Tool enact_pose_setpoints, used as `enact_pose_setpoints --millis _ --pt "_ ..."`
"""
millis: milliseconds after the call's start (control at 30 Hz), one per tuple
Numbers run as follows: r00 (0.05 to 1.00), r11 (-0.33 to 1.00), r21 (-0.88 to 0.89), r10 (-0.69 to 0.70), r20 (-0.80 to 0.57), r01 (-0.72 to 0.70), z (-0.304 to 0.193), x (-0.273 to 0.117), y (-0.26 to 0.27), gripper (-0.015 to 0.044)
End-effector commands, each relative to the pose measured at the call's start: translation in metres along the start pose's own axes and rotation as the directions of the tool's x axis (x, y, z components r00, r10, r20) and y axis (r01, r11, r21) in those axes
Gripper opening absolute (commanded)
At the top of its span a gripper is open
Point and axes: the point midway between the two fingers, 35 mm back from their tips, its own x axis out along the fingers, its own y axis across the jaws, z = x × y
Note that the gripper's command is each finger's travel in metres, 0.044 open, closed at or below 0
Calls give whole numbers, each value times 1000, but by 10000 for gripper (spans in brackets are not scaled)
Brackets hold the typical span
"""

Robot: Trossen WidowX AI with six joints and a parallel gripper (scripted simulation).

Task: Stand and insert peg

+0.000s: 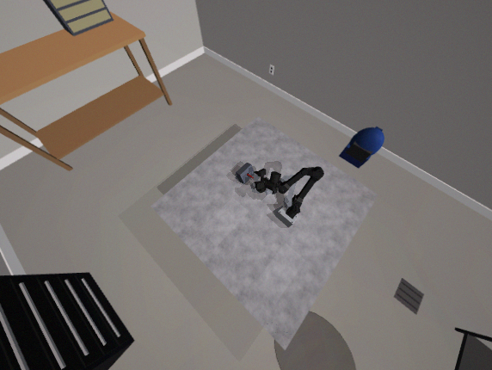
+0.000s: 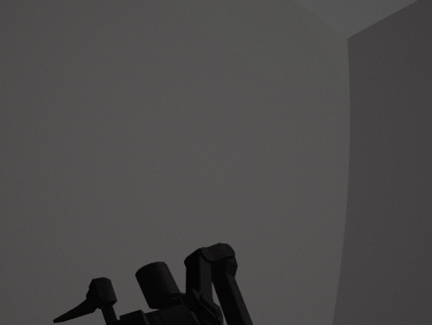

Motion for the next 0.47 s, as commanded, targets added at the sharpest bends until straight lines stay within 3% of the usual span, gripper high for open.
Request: enact_pose_setpoints --millis 0,433 --pt "1000 1000 3 6 -4 -6 -1 -4 2 440" --pt "1000 1000 2 5 -3 -5 1 -16 0 440"
